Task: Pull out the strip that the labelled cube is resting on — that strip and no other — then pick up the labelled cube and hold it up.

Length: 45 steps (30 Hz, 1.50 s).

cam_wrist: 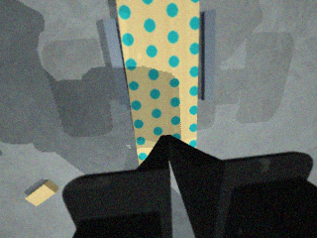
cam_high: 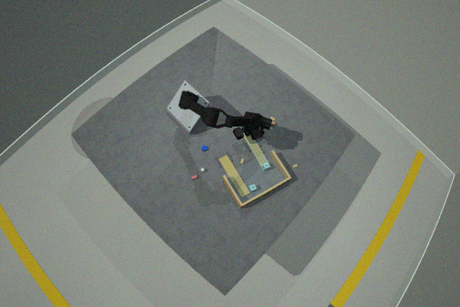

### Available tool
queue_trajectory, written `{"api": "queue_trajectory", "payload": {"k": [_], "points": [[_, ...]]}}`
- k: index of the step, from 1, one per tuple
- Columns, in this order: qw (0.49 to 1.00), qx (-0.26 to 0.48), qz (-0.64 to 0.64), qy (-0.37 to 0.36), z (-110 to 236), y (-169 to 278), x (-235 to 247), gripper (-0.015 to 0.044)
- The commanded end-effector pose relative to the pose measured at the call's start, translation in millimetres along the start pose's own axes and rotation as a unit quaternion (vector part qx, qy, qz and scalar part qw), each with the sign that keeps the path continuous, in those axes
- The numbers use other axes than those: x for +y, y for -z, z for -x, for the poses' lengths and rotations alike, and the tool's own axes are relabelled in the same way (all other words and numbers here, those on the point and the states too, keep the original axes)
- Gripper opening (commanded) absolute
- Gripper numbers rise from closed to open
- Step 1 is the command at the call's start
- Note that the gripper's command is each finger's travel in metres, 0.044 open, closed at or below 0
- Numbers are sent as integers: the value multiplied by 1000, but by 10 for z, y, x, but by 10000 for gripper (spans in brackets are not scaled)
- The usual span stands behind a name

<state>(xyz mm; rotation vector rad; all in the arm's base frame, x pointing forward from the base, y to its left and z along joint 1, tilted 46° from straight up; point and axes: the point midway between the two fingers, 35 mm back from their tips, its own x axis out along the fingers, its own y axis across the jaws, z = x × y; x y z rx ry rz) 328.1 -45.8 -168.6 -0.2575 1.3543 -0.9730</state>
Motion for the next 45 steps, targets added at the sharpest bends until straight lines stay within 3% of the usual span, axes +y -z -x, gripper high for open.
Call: {"api": "queue_trajectory", "payload": {"k": [1,45], "points": [[1000,13,5,3,-53,145,-30,0],[1000,15,6,2,-34,791,-49,0]]}}
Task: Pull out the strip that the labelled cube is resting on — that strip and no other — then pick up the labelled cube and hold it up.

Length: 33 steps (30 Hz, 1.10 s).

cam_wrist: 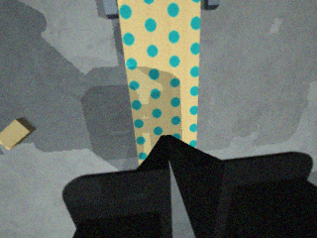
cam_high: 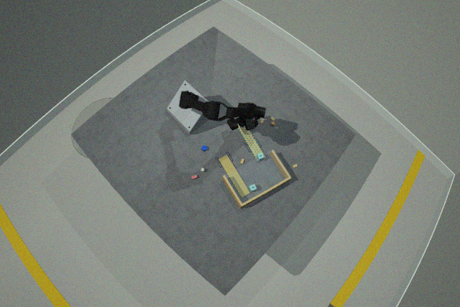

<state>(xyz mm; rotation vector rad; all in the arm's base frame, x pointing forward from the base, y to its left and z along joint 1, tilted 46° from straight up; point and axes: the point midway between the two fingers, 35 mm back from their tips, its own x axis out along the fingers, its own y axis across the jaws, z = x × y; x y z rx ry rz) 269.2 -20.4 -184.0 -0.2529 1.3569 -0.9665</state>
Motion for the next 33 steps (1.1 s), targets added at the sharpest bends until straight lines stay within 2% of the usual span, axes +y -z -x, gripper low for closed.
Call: {"api": "queue_trajectory", "payload": {"k": [1,21,33], "points": [[1000,14,5,6,-53,145,-48,0],[1000,14,5,5,-43,432,-57,0],[1000,14,5,5,-43,442,-57,0]]}}
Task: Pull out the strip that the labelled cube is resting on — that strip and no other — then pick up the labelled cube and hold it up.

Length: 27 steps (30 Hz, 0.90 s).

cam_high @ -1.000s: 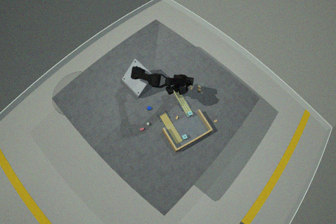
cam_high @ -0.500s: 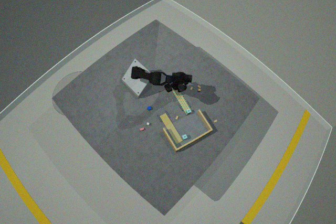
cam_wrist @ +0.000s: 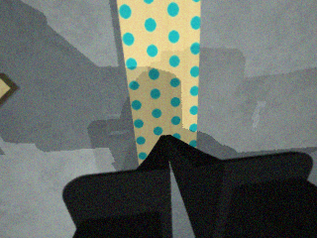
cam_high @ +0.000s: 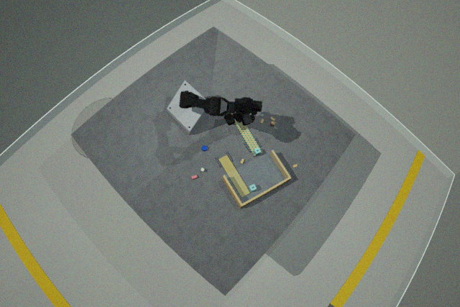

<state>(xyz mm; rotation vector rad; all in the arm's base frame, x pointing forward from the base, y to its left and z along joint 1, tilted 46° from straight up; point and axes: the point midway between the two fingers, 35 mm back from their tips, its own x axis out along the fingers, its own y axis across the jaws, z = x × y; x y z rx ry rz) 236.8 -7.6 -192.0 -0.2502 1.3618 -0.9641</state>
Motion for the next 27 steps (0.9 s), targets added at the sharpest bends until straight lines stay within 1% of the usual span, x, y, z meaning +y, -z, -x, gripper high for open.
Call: {"api": "queue_trajectory", "payload": {"k": [1,19,20,24,27], "points": [[1000,12,4,7,-49,85,-47,0],[1000,12,4,7,-49,85,-47,0],[1000,1,0,0,22,0,2,0],[1000,12,4,5,399,-17,18,0],[1000,13,4,5,424,-17,17,0]]}}
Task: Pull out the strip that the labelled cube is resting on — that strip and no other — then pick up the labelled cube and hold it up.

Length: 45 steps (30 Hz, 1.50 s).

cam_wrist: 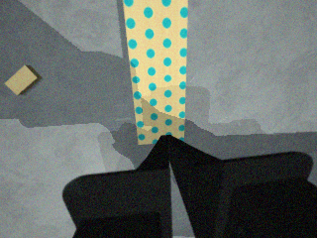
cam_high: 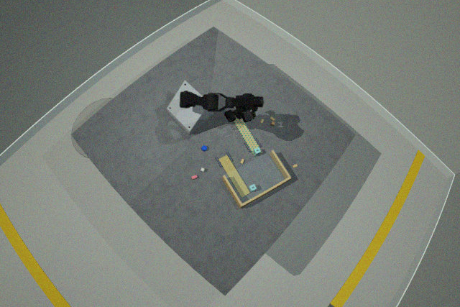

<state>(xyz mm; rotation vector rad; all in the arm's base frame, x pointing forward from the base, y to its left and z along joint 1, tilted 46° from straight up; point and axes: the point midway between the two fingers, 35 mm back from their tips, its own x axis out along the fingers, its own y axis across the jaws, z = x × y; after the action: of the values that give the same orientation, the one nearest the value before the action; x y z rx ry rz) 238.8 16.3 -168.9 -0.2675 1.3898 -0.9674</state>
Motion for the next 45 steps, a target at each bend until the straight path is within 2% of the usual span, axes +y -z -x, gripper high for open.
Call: {"api": "queue_trajectory", "payload": {"k": [1,18,45], "points": [[1000,3,-6,-2,91,-29,13,0],[1000,1,-32,-1,127,-730,-3,440],[999,-1,-33,-1,264,-1772,-57,440]]}}
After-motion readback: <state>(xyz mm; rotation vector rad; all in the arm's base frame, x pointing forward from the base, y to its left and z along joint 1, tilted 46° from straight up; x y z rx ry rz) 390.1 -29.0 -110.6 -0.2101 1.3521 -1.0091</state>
